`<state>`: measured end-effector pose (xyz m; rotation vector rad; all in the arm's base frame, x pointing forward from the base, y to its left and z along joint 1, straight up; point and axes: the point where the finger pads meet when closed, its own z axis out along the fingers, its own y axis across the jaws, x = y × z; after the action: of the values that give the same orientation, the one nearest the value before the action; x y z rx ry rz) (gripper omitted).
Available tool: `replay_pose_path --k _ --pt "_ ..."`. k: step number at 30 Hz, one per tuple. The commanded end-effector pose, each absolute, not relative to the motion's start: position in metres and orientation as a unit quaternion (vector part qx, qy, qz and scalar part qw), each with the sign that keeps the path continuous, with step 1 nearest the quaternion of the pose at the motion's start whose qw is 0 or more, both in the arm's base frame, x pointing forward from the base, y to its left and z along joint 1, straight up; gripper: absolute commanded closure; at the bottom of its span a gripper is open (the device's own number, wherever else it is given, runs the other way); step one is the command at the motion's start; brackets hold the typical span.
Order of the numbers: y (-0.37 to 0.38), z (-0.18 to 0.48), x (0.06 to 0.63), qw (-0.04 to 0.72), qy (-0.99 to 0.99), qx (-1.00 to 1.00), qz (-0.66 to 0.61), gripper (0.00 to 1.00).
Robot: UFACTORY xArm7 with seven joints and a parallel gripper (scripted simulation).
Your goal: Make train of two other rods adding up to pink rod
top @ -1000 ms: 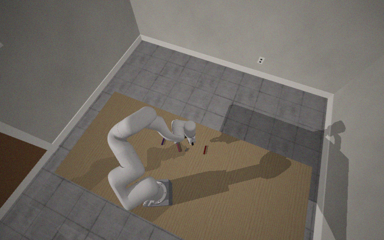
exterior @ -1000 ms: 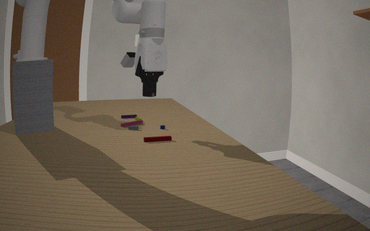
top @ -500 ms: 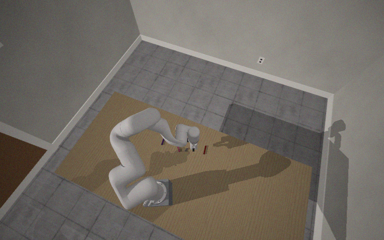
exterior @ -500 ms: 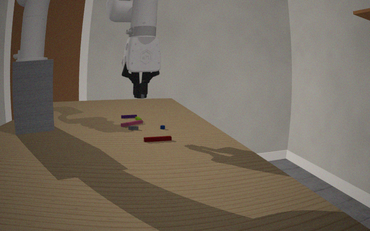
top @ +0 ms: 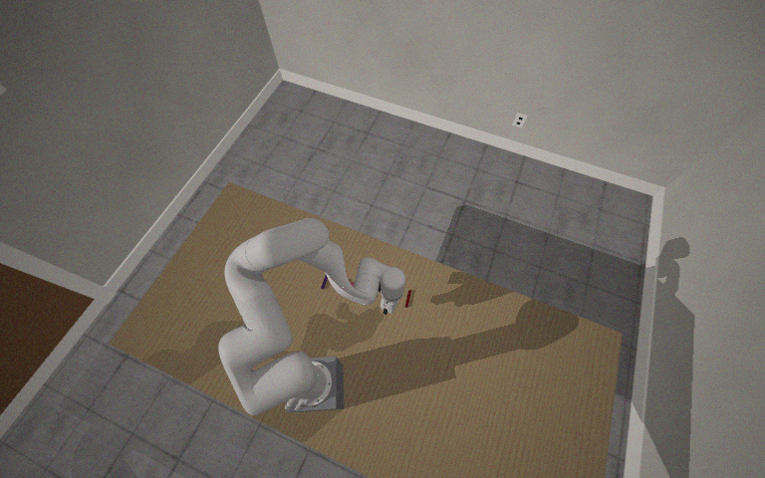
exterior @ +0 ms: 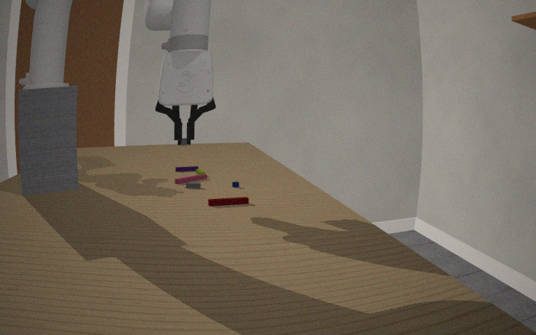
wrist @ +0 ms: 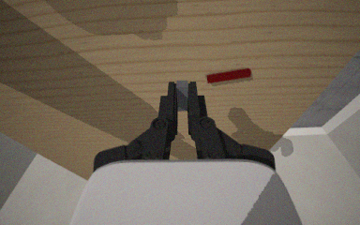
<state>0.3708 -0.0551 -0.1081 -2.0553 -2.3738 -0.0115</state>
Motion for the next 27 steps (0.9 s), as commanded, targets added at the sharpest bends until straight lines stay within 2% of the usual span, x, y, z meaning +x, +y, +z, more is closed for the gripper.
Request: replay_pose_path --k 1,27 --pt "-0.066 -0.107 0.364 0.000 -0.720 -0.694 -0.002 0.96" --pt "-0.072 -0.124 0.360 0.000 -0.697 -0.717 -0.002 0.96"
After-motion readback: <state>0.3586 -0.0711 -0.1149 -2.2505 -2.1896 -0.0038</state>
